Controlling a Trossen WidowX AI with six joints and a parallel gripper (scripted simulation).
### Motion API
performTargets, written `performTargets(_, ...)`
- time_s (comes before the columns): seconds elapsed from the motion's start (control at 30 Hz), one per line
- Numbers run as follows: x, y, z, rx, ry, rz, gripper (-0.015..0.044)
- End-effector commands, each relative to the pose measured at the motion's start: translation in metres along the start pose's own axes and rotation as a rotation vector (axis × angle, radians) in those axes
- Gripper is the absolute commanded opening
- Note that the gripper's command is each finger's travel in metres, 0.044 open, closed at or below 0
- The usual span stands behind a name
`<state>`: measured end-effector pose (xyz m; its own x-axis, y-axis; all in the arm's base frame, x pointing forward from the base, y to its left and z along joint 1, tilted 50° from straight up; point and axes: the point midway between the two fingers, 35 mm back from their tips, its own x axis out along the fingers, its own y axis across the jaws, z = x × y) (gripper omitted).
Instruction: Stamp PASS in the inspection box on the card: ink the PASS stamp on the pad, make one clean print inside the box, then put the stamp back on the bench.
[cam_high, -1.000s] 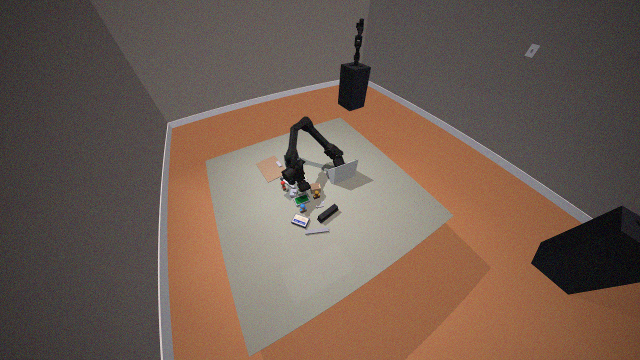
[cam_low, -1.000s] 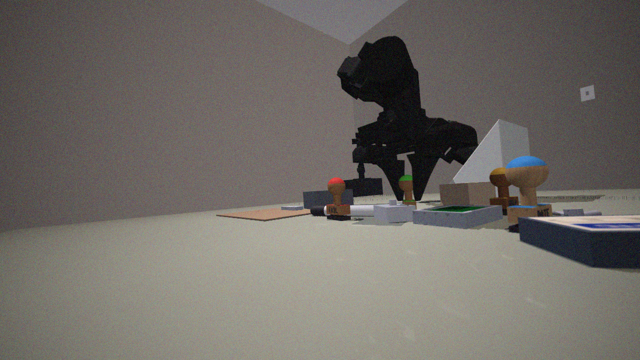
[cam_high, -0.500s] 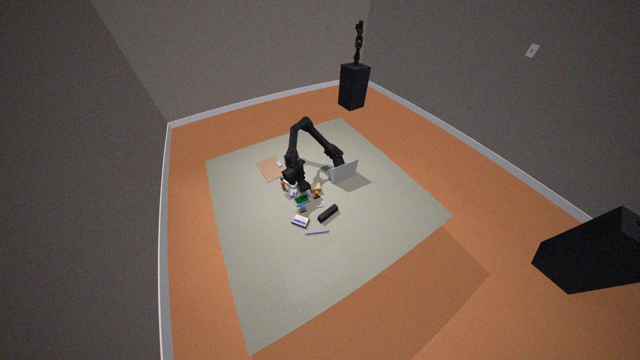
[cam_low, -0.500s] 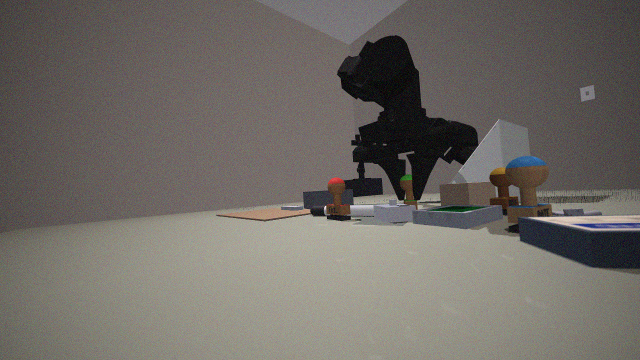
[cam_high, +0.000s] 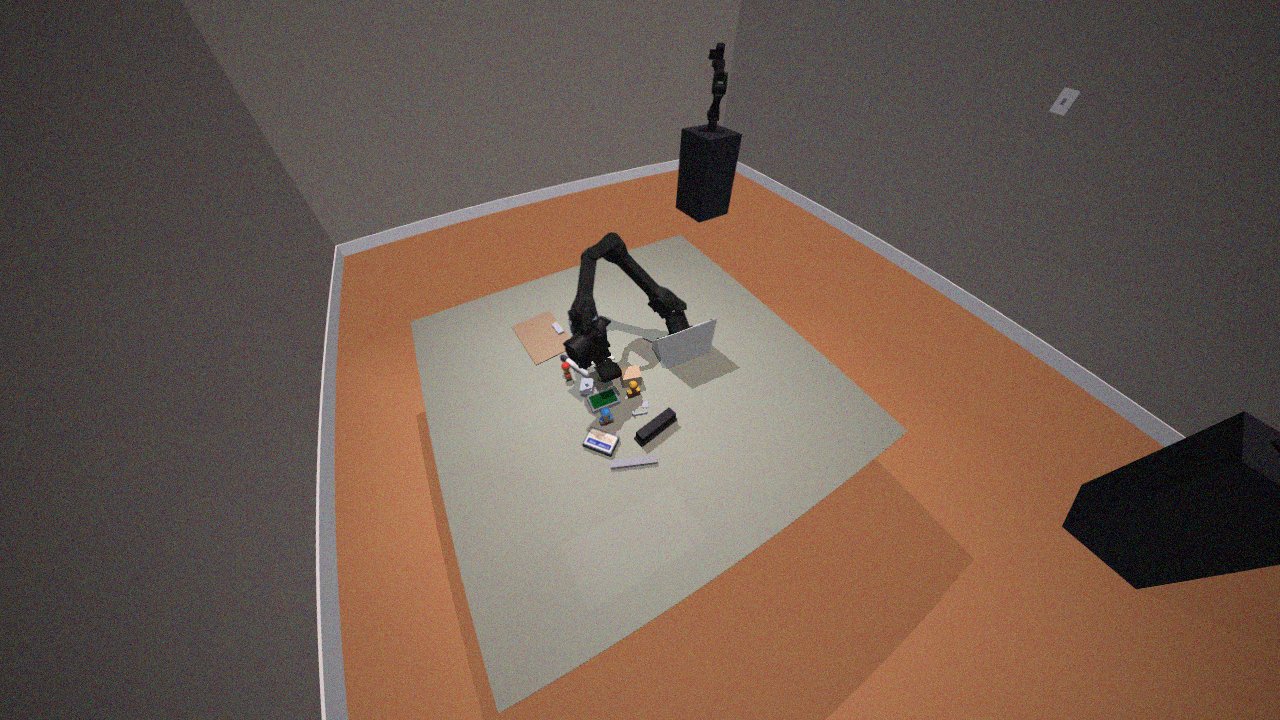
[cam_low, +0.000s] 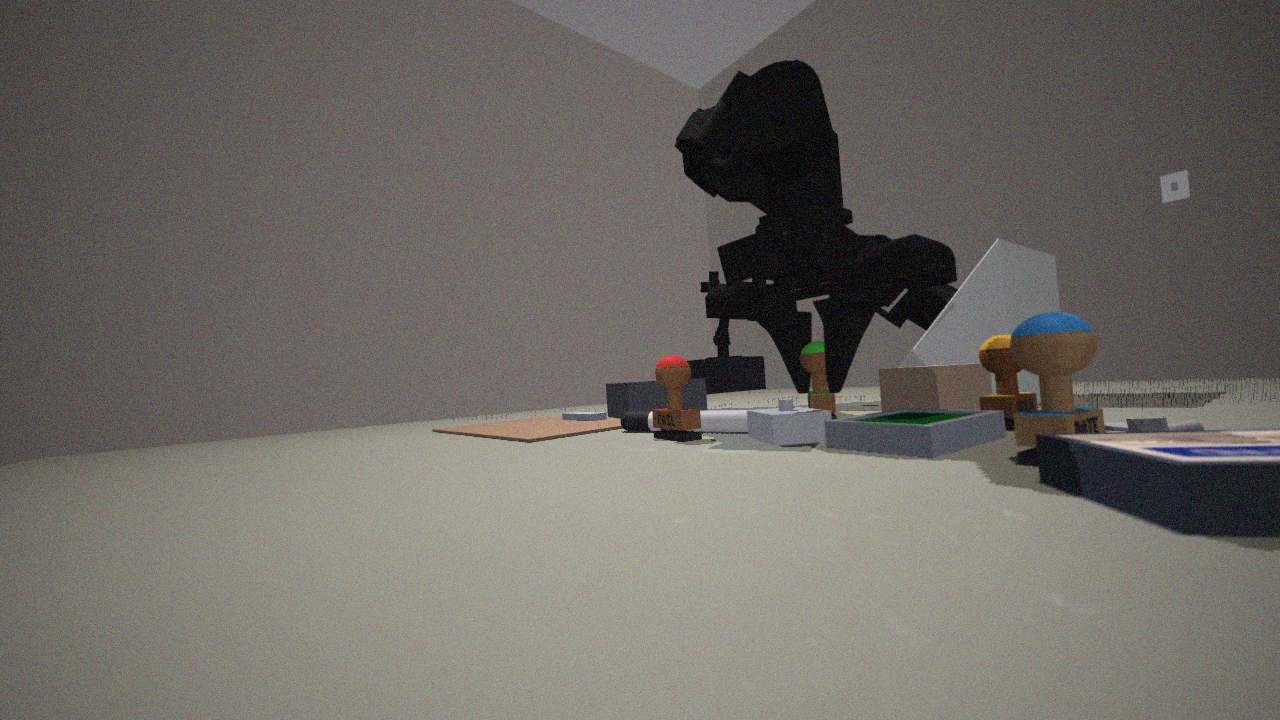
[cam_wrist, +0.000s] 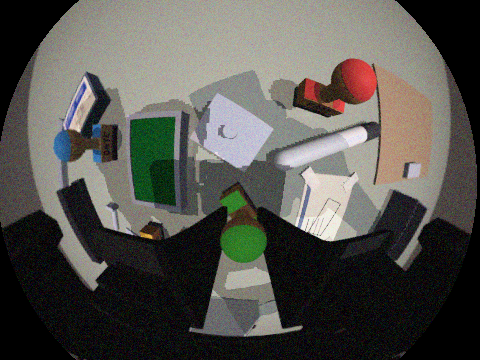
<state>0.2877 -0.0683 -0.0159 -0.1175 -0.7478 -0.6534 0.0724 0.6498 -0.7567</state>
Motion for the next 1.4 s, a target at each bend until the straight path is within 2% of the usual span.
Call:
performTargets(0.0, -0.004, 0.000, 0.003, 0.011, -0.005, 0.006, 0.0000)
performTargets(1.37, -0.023, 0.001, 0.004, 0.010, -0.006, 0.009, 0.0000)
